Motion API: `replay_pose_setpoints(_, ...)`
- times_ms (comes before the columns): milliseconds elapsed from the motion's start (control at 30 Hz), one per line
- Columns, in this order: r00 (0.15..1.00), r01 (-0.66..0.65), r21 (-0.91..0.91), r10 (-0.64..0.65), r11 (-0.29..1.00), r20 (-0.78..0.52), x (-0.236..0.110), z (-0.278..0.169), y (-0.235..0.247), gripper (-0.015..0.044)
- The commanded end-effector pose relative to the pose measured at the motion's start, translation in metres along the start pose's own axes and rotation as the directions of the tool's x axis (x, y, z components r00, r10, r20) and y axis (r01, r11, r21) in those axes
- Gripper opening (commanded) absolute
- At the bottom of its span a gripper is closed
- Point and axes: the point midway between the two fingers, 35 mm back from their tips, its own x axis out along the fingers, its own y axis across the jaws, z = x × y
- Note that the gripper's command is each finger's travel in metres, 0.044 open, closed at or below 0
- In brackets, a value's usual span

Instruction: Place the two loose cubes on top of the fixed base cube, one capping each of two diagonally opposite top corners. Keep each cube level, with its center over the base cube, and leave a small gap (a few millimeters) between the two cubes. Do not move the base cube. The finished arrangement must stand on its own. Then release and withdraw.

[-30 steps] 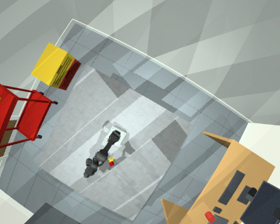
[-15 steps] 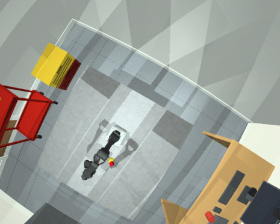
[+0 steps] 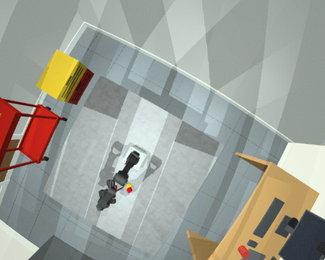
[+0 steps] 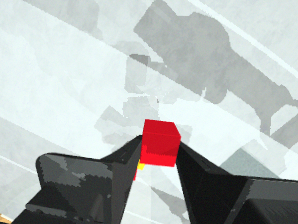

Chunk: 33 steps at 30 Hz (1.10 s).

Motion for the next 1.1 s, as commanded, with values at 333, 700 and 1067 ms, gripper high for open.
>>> replay_pose_setpoints(333, 1.000, -0.001, -0.551, 0.000, 0.834, -0.002, 0.001, -0.027, 0.005, 0.0105)
replay_pose_setpoints(700, 1.000, -0.003, -0.856, 0.001, 0.516, -0.004, 0.002, -0.046, 0.008, 0.0105)
replay_pose_setpoints(1067, 1.000, -0.006, -0.995, 0.001, 0.098, -0.006, 0.003, -0.066, 0.009, 0.0105)
